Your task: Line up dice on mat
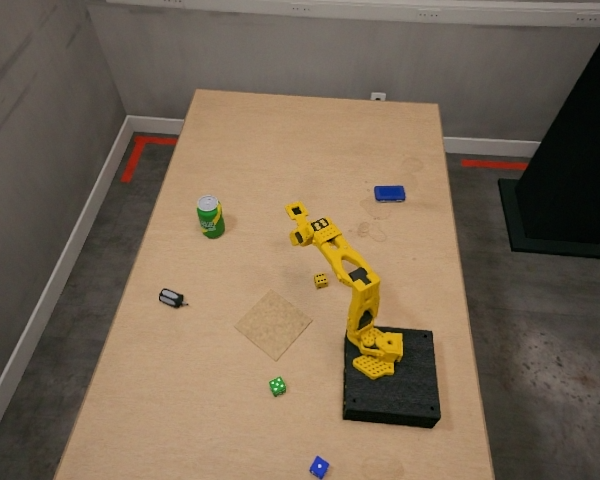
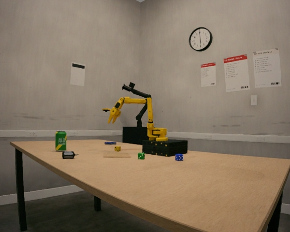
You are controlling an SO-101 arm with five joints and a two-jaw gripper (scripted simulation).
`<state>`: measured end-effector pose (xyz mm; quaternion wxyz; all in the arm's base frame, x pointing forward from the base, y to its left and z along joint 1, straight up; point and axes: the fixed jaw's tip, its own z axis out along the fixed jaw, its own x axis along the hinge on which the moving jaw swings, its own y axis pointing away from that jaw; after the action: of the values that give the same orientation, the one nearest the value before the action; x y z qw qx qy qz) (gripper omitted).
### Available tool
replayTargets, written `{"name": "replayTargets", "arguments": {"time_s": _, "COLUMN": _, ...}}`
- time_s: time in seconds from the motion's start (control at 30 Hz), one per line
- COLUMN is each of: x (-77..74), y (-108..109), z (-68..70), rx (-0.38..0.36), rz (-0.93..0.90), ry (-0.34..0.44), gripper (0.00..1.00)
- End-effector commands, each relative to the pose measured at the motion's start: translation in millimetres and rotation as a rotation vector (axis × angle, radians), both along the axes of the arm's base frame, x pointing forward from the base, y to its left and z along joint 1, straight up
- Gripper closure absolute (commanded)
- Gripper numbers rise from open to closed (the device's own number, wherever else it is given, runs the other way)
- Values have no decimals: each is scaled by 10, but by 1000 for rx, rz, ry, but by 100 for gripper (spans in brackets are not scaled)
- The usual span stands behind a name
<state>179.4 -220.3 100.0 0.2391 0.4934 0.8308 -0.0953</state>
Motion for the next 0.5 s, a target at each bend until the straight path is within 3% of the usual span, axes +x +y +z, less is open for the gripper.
{"name": "replayTargets", "arguments": {"time_s": 0.0, "x": -71, "y": -68, "z": -4, "rx": 20, "rz": -41, "ry": 10, "gripper": 65}}
{"name": "replayTargets", "arguments": {"time_s": 0.2, "x": -192, "y": -158, "z": 2, "rx": 30, "rz": -94, "ry": 16, "gripper": 65}}
{"name": "replayTargets", "arguments": {"time_s": 0.47, "x": -224, "y": -180, "z": 4, "rx": 33, "rz": -108, "ry": 17, "gripper": 65}}
